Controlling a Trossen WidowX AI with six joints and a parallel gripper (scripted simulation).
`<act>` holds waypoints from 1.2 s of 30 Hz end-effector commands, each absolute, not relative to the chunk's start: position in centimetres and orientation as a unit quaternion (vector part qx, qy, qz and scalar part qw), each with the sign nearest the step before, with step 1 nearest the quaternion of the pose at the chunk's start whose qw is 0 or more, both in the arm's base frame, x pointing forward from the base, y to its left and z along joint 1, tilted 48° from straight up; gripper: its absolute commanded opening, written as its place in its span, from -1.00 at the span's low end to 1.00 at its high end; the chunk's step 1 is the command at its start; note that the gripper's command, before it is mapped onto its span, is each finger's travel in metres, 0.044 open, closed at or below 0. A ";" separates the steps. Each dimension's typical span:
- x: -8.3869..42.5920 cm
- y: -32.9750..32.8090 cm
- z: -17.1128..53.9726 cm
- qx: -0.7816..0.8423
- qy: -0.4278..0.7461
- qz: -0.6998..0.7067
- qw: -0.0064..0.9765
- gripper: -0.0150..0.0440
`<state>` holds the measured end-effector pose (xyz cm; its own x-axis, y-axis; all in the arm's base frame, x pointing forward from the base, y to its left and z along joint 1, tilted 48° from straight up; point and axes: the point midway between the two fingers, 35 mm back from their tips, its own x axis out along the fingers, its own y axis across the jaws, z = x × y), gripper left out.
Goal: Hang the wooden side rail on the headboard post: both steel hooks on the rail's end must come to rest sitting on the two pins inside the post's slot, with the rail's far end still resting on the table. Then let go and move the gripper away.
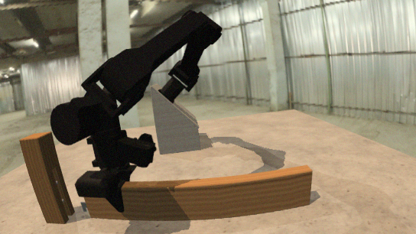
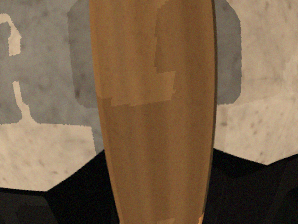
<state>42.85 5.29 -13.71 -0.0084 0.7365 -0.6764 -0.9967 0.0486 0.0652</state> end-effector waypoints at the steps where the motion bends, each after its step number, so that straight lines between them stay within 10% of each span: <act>1: 42.8 5.3 -13.7 -0.239 0.273 0.656 0.662 -0.49; 36: 43.3 5.1 -13.8 -0.270 0.241 0.671 0.647 -0.49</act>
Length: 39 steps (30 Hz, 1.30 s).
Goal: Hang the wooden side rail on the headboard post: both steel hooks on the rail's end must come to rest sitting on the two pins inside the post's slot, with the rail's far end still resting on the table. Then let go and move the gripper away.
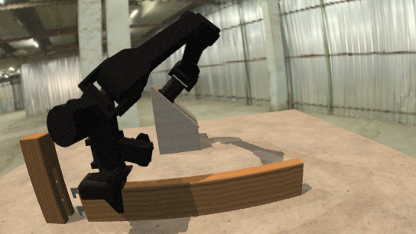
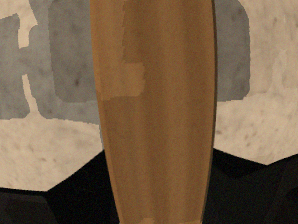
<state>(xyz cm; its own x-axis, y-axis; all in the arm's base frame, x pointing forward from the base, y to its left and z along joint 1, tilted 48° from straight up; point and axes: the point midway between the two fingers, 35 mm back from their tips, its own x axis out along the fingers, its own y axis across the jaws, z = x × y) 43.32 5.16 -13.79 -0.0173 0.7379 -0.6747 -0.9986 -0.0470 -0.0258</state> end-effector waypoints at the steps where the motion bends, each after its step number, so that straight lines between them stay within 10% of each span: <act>1: 43.3 5.1 -13.8 -0.270 0.241 0.671 0.647 -0.49; 39: 43.3 4.7 -13.4 -0.279 0.233 0.671 0.647 -0.49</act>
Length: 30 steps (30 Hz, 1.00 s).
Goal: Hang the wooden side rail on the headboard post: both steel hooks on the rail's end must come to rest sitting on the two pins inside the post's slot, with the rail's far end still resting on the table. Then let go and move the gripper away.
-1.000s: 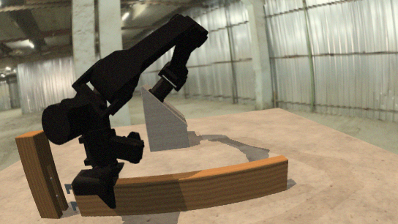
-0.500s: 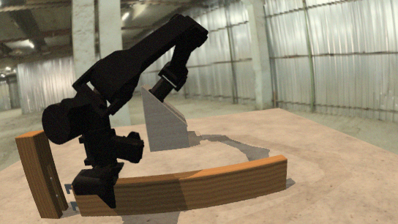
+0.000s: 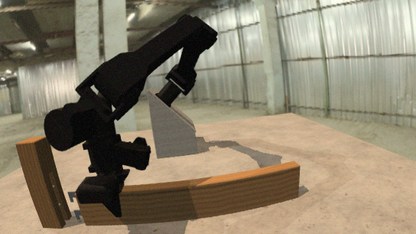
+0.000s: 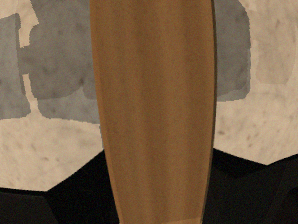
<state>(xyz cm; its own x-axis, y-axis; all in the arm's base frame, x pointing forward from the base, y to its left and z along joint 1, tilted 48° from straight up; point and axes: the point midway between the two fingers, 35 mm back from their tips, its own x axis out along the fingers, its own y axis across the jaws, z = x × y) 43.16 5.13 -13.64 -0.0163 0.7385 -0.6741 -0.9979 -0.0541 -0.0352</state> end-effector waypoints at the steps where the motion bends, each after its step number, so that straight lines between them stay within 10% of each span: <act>1: 43.3 4.7 -13.4 -0.279 0.233 0.671 0.647 -0.49; 30: 43.3 4.4 -13.1 -0.279 0.233 0.671 0.647 -0.49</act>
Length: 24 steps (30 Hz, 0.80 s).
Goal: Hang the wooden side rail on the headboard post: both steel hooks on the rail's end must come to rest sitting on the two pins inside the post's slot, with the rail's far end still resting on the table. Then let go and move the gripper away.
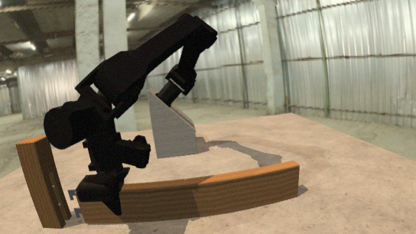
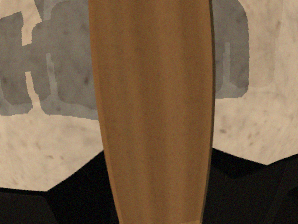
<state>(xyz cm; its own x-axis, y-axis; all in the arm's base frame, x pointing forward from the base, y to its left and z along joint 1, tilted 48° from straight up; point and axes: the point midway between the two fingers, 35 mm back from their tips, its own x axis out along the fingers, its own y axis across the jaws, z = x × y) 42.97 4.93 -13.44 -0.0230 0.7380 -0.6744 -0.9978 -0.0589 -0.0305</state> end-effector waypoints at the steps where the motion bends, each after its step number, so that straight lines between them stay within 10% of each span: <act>1: 43.3 4.3 -13.1 -0.279 0.233 0.671 0.647 -0.49; 24: 43.3 4.1 -12.8 -0.279 0.233 0.671 0.647 -0.49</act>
